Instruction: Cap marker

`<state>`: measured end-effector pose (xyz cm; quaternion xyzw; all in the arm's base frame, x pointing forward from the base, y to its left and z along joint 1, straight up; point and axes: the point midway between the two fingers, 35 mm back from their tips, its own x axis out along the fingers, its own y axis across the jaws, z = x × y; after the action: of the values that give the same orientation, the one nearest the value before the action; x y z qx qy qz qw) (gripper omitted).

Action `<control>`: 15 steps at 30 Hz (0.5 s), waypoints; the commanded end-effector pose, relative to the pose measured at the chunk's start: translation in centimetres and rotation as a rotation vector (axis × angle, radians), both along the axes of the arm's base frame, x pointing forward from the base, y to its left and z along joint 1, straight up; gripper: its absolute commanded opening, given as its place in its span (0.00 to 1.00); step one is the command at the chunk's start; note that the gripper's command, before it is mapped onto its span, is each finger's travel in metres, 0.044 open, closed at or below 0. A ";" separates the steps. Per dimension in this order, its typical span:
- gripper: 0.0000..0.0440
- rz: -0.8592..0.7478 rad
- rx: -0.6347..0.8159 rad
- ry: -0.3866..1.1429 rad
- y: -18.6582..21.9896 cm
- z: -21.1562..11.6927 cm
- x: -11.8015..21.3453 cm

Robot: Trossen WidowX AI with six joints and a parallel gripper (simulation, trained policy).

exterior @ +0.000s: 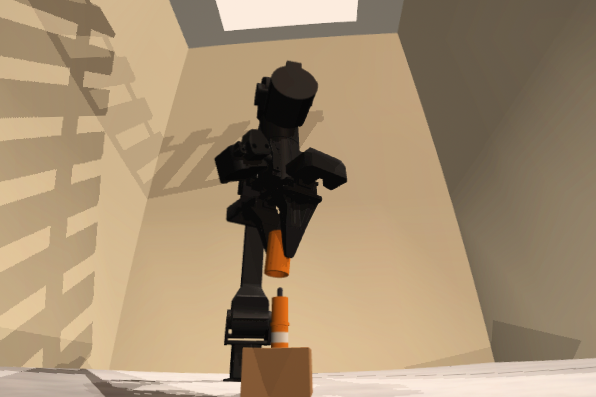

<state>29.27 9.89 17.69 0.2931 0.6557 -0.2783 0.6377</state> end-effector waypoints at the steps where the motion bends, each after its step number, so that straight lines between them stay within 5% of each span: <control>1: 0.00 -0.004 0.001 0.011 0.5 -0.2 0.1; 15: 0.00 -0.013 -0.012 0.048 0.4 -1.7 0.1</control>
<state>29.50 10.35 16.42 0.2862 0.6646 -0.2887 0.6269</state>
